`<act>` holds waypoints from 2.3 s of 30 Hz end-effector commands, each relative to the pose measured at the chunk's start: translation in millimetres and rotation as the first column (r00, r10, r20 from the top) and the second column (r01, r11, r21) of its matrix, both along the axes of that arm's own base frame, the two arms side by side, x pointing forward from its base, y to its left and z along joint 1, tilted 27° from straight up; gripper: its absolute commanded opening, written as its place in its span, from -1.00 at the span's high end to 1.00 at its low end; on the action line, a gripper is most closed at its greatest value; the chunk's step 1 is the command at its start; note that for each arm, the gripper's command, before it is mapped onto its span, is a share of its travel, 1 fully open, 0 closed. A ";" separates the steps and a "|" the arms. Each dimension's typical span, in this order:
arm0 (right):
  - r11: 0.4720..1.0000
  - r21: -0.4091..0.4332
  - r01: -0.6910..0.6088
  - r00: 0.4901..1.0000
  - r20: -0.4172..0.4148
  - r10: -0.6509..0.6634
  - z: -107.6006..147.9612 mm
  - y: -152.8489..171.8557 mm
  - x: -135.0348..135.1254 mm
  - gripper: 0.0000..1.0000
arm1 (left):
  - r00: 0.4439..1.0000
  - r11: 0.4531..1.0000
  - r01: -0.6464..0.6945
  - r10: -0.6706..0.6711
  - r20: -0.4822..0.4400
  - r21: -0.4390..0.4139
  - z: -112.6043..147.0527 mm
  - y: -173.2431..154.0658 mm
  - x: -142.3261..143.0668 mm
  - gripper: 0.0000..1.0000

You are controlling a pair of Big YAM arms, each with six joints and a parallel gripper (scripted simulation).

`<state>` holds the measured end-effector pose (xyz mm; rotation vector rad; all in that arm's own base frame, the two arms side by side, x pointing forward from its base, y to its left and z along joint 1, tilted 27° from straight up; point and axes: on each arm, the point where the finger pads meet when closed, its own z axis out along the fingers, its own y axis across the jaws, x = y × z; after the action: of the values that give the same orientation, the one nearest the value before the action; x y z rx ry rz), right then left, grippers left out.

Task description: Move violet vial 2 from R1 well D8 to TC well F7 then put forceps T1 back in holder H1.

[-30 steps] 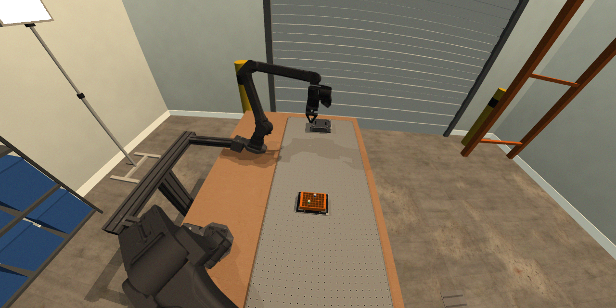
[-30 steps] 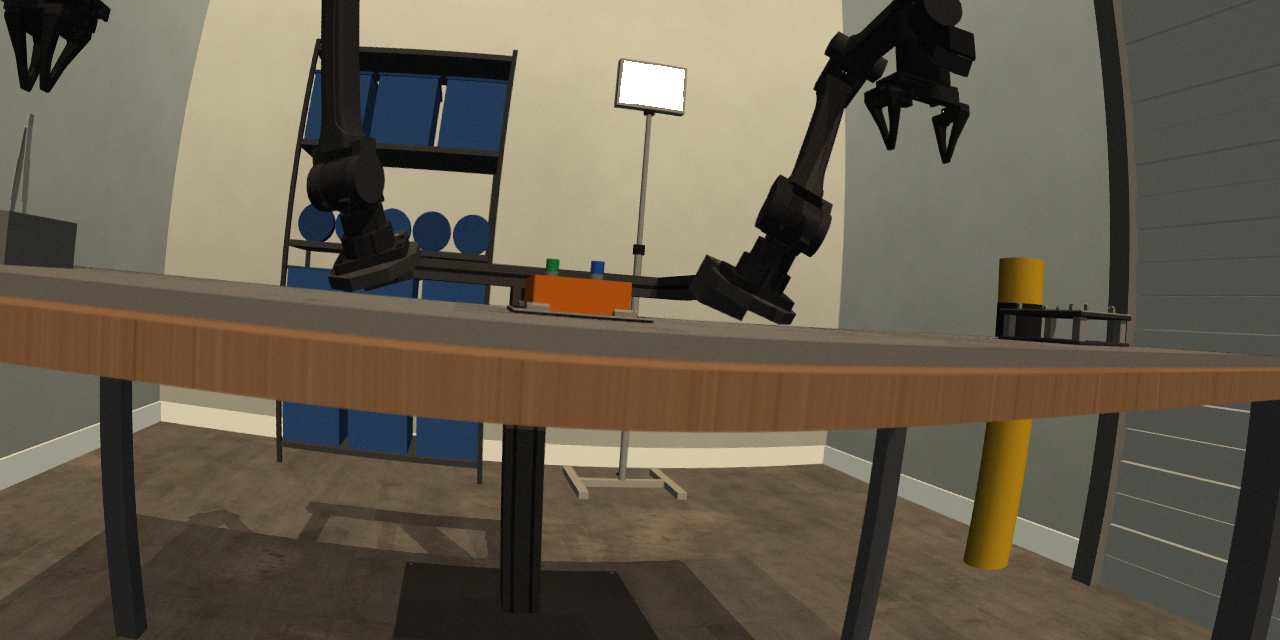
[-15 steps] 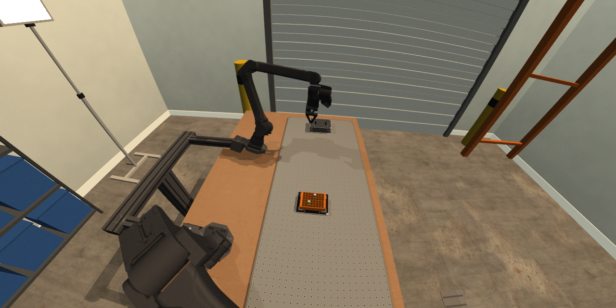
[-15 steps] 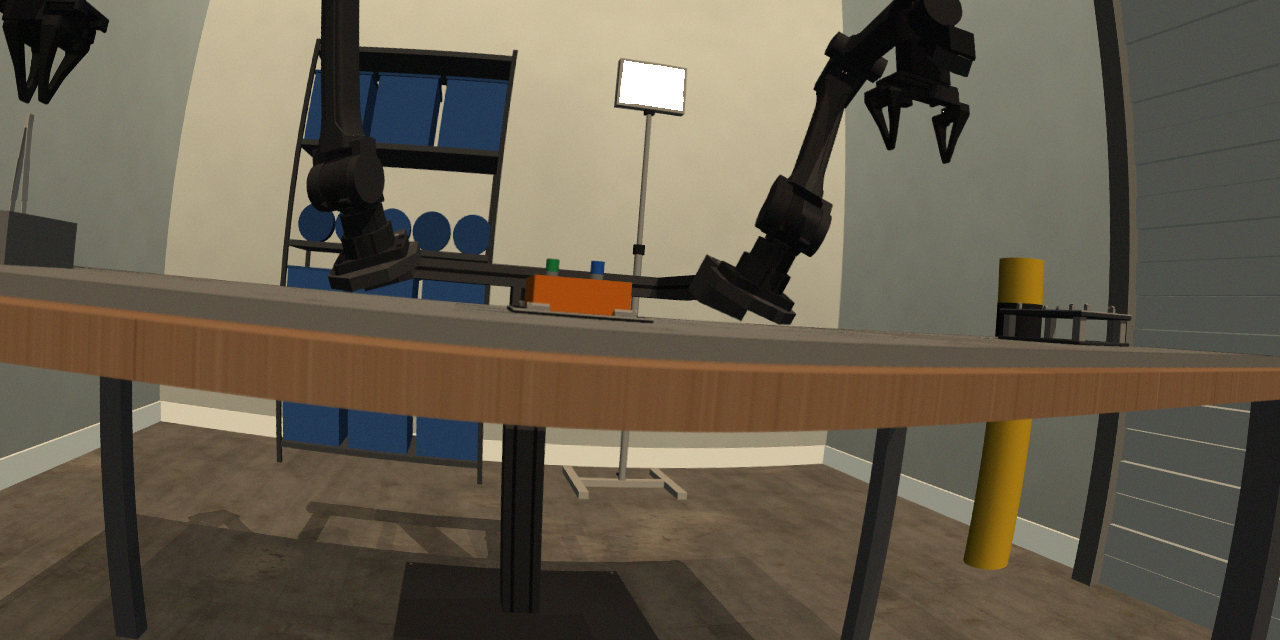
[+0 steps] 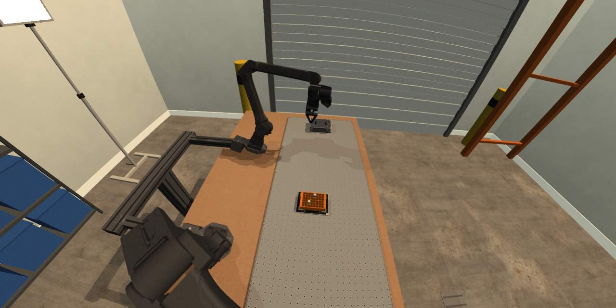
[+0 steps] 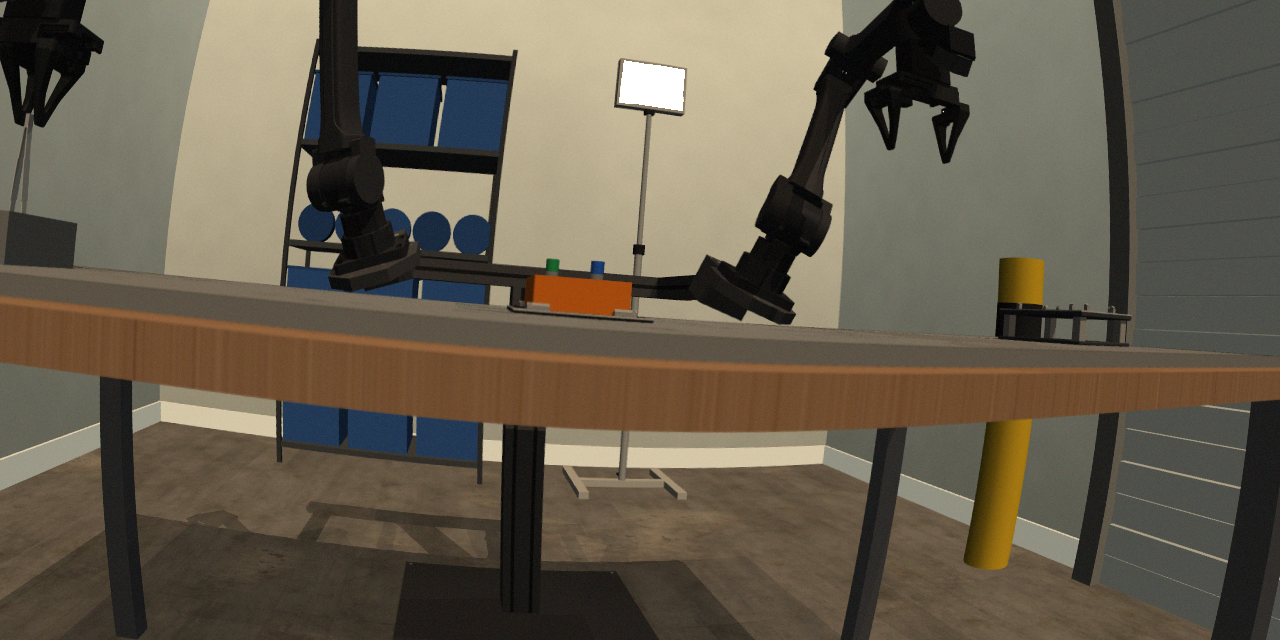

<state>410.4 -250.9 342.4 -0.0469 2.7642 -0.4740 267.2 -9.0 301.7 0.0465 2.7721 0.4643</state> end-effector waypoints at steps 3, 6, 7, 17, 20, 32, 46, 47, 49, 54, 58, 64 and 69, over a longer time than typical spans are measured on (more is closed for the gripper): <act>1.000 0.004 -0.005 1.000 -0.011 0.005 -14.9 -8.0 7.3 0.53 | 0.999 1.000 -0.004 0.005 0.032 -0.010 12.9 -1.7 5.1 -1.00; 1.000 0.004 -0.001 1.000 -0.011 0.001 -19.4 -11.1 7.9 0.53 | 0.999 1.000 -0.004 0.005 0.032 -0.010 12.9 -1.7 5.1 -1.00; 1.000 0.004 -0.003 1.000 -0.011 0.003 -21.0 -11.2 8.7 0.53 | 0.999 1.000 -0.004 0.005 0.032 -0.010 12.9 -1.7 5.1 -1.00; 1.000 0.005 -0.007 1.000 -0.010 0.007 -33.1 -12.2 14.6 0.53 | 0.999 1.000 -0.004 0.005 0.032 -0.010 12.9 -1.7 5.1 -1.00; 1.000 0.004 -0.006 1.000 -0.011 0.006 -37.6 -15.3 15.3 0.53 | 0.999 1.000 -0.004 0.005 0.032 -0.010 12.9 -1.7 5.1 -1.00; 1.000 0.005 -0.004 1.000 -0.011 0.004 -51.8 -20.3 19.8 0.53 | 0.999 1.000 -0.004 0.005 0.032 -0.010 12.9 -1.7 5.1 -1.00; 1.000 -0.013 -0.003 1.000 0.023 0.003 -28.0 -17.2 21.0 0.61 | 0.999 1.000 -0.004 0.005 0.032 -0.010 12.9 -1.7 5.1 -1.00; 1.000 -0.013 -0.003 1.000 0.023 0.003 -28.0 -17.2 21.0 0.63 | 0.999 1.000 -0.004 0.005 0.032 -0.010 12.9 -1.7 5.1 -1.00; 1.000 -0.013 -0.003 1.000 0.023 0.003 -28.0 -17.2 21.0 0.65 | 0.999 1.000 -0.004 0.005 0.032 -0.010 12.9 -1.7 5.1 -1.00; 1.000 -0.013 -0.003 1.000 0.023 0.003 -28.0 -17.2 21.0 0.73 | 0.999 1.000 -0.004 0.005 0.032 -0.010 12.9 -1.7 5.1 -1.00; 1.000 -0.013 -0.003 1.000 0.023 0.003 -28.0 -17.2 21.0 0.81 | 0.999 1.000 -0.004 0.005 0.032 -0.010 12.9 -1.7 5.1 -1.00; 1.000 -0.013 -0.003 1.000 0.023 0.003 -28.0 -17.2 21.0 0.87 | 0.999 1.000 -0.004 0.005 0.032 -0.010 12.9 -1.7 5.1 -1.00; 1.000 -0.013 -0.003 1.000 0.023 0.003 -28.0 -17.2 21.0 0.87 | 0.999 1.000 -0.004 0.005 0.032 -0.010 12.9 -1.7 5.1 -1.00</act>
<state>426.5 -264.9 298.8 -0.0492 2.7683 -0.4710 267.2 -9.0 301.7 0.0465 2.7721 0.4643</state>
